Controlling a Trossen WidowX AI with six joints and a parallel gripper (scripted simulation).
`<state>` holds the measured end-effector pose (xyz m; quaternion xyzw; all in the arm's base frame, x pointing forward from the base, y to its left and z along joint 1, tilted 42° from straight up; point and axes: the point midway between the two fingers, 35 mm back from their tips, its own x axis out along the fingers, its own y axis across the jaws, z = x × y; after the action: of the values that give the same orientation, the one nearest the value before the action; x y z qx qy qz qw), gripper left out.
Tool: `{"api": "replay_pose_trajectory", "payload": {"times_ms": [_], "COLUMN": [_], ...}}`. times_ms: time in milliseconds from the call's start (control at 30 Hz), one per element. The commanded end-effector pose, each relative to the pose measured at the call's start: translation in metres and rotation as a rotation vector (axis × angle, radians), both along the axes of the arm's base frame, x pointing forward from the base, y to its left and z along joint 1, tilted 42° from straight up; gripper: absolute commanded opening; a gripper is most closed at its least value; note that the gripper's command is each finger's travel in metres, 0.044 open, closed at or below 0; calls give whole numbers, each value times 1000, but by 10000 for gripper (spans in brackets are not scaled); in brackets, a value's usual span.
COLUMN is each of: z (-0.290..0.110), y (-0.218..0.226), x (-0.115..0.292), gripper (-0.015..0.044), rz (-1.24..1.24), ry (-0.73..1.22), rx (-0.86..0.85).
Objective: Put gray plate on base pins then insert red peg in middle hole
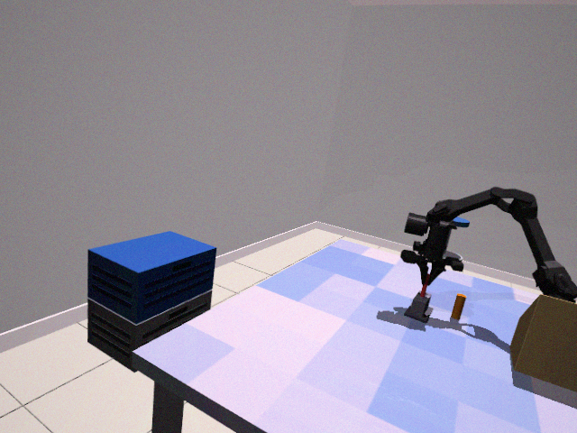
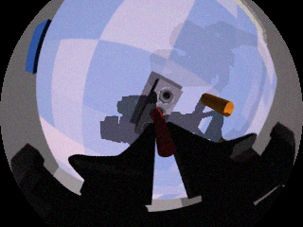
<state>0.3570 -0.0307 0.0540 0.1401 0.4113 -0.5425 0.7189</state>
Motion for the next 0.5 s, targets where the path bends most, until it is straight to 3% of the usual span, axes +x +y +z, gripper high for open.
{"api": "replay_pose_trajectory", "payload": {"times_ms": [0,467], "z": [0,-3], "y": [0,0], "x": [0,-2], "gripper": [0,0], "rz": [0,0], "ry": [-1,-1], "rx": [0,0]}}
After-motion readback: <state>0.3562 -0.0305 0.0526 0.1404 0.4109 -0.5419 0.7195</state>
